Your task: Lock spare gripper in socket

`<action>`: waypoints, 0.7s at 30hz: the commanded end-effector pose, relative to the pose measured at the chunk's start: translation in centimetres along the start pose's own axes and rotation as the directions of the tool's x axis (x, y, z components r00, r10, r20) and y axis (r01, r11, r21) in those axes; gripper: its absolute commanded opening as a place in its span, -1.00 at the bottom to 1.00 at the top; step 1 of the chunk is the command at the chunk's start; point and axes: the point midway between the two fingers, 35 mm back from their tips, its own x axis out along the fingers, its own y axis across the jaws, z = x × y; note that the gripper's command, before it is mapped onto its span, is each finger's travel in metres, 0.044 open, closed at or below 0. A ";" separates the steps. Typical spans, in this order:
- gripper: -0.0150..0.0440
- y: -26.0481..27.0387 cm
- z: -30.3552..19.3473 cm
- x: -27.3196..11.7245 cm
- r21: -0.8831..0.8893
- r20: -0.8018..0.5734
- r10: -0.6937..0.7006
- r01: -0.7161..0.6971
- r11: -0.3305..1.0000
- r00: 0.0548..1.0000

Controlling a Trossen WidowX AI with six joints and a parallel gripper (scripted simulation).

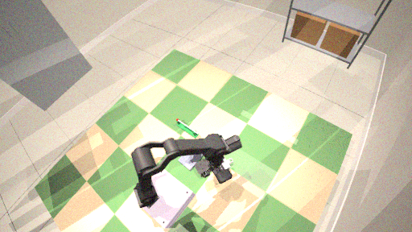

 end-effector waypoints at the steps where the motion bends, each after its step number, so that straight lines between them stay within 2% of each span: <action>1: 1.00 0.0 0.0 0.1 0.000 0.002 0.000 0.000 1.000 1.000; 11: 1.00 0.0 0.0 0.0 0.000 0.002 0.000 0.000 1.000 1.000; 21: 1.00 0.0 0.4 -6.0 0.000 -0.001 0.000 0.000 1.000 1.000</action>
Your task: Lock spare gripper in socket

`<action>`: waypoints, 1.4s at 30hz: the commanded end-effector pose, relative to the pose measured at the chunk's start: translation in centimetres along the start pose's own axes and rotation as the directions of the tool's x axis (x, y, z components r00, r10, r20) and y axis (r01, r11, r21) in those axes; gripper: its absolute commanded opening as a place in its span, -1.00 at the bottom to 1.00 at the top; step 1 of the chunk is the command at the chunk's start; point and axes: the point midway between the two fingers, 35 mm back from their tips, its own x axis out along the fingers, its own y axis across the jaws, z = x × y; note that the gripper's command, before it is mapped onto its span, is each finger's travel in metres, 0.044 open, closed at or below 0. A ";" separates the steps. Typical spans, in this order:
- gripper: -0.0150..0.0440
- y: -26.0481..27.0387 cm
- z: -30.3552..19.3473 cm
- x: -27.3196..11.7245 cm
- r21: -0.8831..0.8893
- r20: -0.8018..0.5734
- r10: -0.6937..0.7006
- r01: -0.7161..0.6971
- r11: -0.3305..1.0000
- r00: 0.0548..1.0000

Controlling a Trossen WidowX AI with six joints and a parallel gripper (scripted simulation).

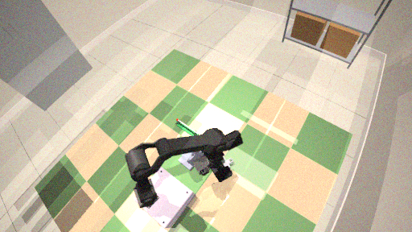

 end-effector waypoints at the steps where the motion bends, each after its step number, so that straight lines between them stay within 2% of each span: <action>1: 1.00 0.0 0.0 -2.1 0.001 -0.017 0.000 0.000 1.000 1.000; 5: 1.00 0.0 -0.2 -1.4 -0.065 -0.030 0.000 -0.002 0.998 1.000; 7: 1.00 0.0 -0.3 -1.4 -0.241 -0.064 0.000 -0.016 0.970 0.998; 10: 1.00 0.0 -0.6 -1.5 -0.509 -0.119 0.000 -0.061 0.858 0.993; 15: 1.00 0.0 -1.0 -1.8 -0.838 -0.211 0.000 -0.181 0.515 0.978; 19: 1.00 0.0 -1.3 -2.0 -0.949 -0.283 0.001 -0.280 0.147 0.959; 21: 1.00 0.0 -1.4 -2.2 -0.947 -0.318 0.001 -0.318 -0.035 0.948; 30: 1.00 0.0 -1.7 -2.7 -0.798 -0.412 0.001 -0.360 -0.483 0.911; 36: 1.00 0.0 -1.8 -3.0 -0.605 -0.469 0.002 -0.320 -0.729 0.883; 42: 1.00 0.0 -1.9 -3.3 -0.367 -0.516 0.002 -0.219 -0.904 0.857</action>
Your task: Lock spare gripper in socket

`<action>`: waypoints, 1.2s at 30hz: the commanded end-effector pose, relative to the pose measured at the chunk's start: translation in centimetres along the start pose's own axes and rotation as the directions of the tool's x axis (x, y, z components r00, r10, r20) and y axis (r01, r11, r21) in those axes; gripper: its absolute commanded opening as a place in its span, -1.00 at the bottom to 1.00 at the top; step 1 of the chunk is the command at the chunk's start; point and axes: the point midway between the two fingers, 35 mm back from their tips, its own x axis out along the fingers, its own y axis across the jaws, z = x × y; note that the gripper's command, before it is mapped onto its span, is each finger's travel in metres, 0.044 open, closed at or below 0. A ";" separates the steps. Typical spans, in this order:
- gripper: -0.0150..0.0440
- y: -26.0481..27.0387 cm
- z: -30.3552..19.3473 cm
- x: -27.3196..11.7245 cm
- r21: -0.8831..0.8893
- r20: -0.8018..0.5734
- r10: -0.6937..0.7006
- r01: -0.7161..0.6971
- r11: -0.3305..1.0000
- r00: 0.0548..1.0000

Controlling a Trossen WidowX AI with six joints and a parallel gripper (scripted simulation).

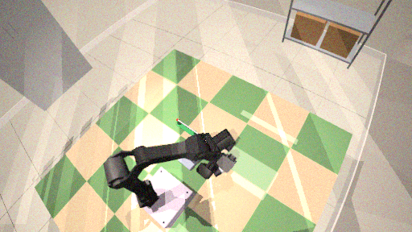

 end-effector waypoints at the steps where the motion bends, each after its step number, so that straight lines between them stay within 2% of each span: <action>1: 1.00 -0.1 -0.3 -0.9 -0.748 0.040 0.150 -0.070 0.660 0.988; 9: 1.00 0.0 -0.2 -1.2 -0.943 0.060 0.205 -0.012 0.333 0.977; 29: 1.00 0.0 -0.2 -1.1 -0.945 0.060 0.206 -0.011 0.328 0.977; 36: 1.00 -0.8 -0.5 2.6 -0.944 0.062 0.207 -0.010 0.329 0.976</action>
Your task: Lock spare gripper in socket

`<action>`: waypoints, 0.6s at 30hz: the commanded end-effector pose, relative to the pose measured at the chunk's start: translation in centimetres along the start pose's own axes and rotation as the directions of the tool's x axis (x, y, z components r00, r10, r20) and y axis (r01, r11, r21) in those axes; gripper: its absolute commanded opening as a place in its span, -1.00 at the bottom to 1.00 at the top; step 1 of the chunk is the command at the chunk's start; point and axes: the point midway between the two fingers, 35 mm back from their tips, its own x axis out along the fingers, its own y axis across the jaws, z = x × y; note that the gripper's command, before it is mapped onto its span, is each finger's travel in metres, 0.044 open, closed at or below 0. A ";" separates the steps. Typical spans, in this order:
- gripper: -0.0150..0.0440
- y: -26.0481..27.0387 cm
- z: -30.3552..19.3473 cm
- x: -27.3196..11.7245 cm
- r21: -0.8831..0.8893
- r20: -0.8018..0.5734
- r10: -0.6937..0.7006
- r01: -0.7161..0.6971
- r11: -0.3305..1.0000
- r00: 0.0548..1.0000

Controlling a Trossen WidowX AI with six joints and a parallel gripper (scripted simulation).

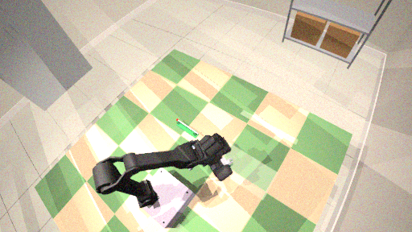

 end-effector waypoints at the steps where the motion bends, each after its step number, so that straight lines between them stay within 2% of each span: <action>1: 1.00 0.1 -2.4 2.7 -0.006 -0.032 0.006 -0.006 1.000 0.999; 5: 1.00 0.1 -3.9 4.6 -0.005 -0.031 0.005 -0.005 1.000 1.000; 18: 1.00 0.1 -4.7 6.1 -0.005 -0.031 0.005 -0.005 1.000 1.000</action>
